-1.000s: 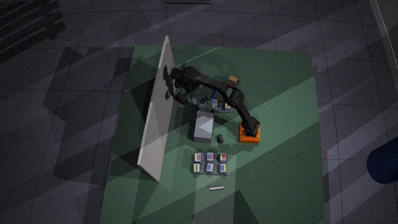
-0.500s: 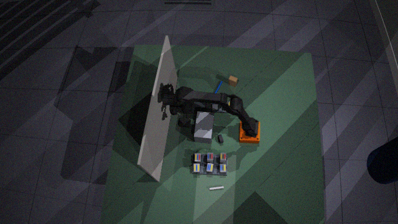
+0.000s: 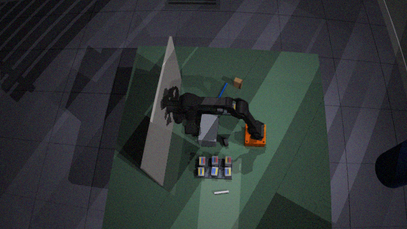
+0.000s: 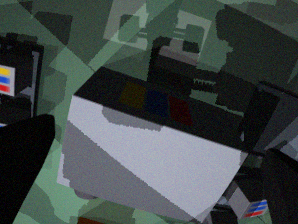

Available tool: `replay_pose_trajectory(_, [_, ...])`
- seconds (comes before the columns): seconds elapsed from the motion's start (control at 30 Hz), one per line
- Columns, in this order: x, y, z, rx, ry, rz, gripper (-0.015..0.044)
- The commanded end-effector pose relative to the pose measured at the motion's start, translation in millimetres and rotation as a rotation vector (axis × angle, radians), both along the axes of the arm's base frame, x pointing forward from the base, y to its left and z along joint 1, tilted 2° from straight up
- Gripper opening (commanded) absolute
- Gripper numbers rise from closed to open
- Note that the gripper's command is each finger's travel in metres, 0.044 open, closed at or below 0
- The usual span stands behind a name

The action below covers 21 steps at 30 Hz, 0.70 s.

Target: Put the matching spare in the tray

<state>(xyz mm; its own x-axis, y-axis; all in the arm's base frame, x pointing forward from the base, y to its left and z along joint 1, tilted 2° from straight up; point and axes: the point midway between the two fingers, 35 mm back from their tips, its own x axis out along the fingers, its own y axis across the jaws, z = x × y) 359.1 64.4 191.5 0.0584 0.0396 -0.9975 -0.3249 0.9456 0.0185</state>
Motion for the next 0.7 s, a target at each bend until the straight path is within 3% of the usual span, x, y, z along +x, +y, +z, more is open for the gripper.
replay_pose_trajectory(0.0, [-18.1,58.9,-15.5,-0.017,-0.009,0.439,0.044])
replay_pose_trajectory(0.33, [-83.0,163.1,-49.9,-0.056,-0.056,1.421,0.044])
replay_pose_trajectory(0.67, [-88.3,168.6,-52.1,-0.059,-0.06,1.482,0.044])
